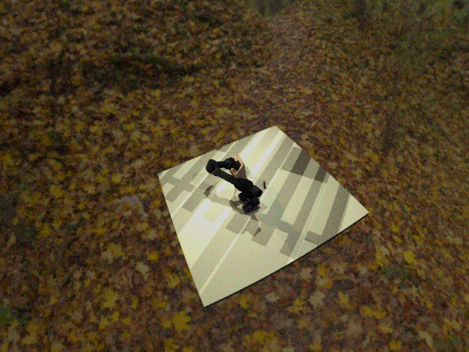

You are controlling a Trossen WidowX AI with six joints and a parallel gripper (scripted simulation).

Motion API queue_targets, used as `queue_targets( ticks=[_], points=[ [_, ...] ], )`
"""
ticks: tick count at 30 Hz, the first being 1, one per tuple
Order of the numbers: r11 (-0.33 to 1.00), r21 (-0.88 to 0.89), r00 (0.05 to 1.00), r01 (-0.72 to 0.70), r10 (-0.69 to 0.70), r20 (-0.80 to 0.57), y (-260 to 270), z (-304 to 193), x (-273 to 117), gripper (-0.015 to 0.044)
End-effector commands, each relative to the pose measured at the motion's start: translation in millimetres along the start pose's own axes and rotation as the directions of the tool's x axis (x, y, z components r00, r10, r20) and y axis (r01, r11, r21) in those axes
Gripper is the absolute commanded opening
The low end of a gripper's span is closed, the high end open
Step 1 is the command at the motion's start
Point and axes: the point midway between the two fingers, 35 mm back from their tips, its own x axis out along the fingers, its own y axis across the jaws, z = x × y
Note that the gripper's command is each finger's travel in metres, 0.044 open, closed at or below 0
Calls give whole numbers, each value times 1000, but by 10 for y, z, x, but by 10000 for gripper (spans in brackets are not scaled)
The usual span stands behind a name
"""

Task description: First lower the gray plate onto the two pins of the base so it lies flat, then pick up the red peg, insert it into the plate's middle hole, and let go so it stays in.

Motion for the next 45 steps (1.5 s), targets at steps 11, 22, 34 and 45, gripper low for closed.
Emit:
queue_targets(
  ticks=[11,22,34,45],
  points=[
    [1000,8,1000,-1,1,9,-23,89,41,0],
    [1000,8,1000,-1,1,9,-20,94,41,0],
    [1000,9,1000,-1,1,10,-15,103,201,0],
    [1000,9,1000,-2,1,10,-14,104,336,0]
  ],
)
